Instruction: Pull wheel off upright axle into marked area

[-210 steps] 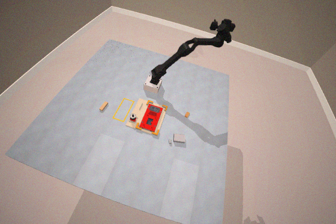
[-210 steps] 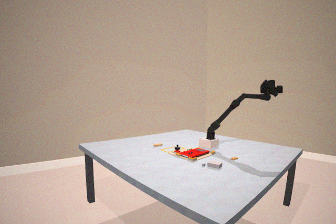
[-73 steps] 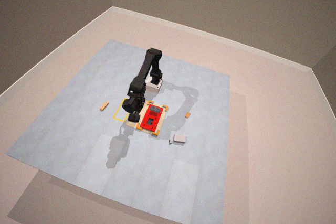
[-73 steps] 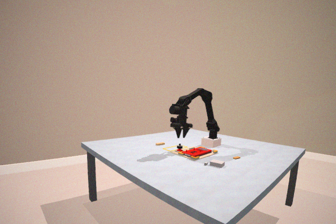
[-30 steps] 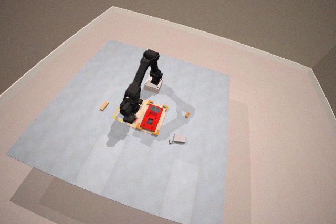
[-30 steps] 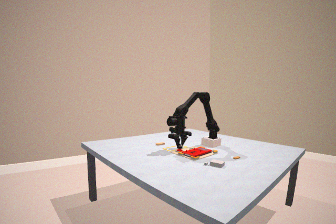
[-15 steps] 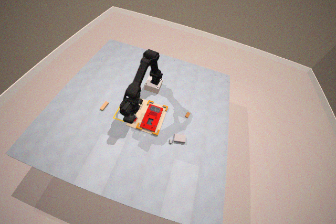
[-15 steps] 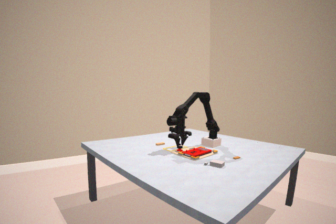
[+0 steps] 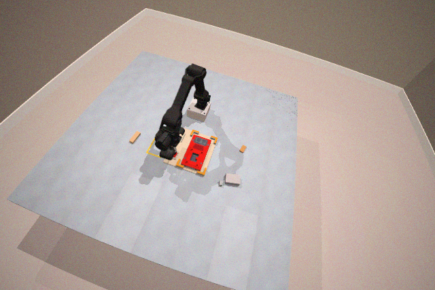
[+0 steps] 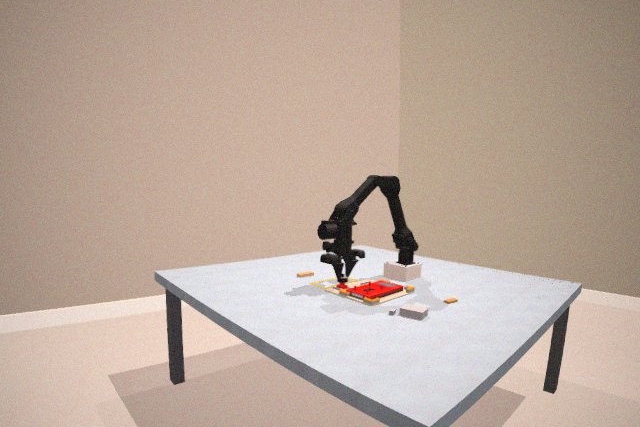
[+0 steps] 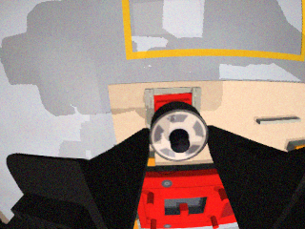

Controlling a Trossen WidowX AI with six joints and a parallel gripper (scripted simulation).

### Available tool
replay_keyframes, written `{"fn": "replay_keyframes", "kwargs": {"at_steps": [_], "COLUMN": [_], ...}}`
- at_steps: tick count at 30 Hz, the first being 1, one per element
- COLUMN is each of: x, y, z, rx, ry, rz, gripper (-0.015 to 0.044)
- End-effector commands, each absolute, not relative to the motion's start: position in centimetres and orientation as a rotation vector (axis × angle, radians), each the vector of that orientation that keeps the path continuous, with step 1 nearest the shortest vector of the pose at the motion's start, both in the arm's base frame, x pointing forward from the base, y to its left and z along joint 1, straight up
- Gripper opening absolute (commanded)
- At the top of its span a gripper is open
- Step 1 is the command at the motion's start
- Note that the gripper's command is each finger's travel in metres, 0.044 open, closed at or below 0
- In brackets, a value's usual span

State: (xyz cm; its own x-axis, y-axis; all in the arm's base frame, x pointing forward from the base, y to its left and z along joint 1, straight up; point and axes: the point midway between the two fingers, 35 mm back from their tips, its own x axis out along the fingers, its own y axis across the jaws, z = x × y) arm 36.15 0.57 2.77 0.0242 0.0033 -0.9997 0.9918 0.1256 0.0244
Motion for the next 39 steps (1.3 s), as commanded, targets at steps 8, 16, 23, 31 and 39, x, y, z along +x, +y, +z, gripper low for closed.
{"fn": "replay_keyframes", "kwargs": {"at_steps": [8, 16, 23, 31, 39], "x": [36.1, 36.1, 36.1, 36.1, 36.1], "y": [0.6, 0.6, 0.6, 0.6, 0.6], "z": [3.4, 3.7, 3.9, 4.2, 4.4], "rx": [1.13, 1.13, 1.131, 1.131, 1.131], "ry": [1.247, 1.246, 1.246, 1.245, 1.244], "rz": [-1.099, -1.099, -1.099, -1.099, -1.099], "gripper": [0.0, 0.0, 0.0, 0.0, 0.0]}}
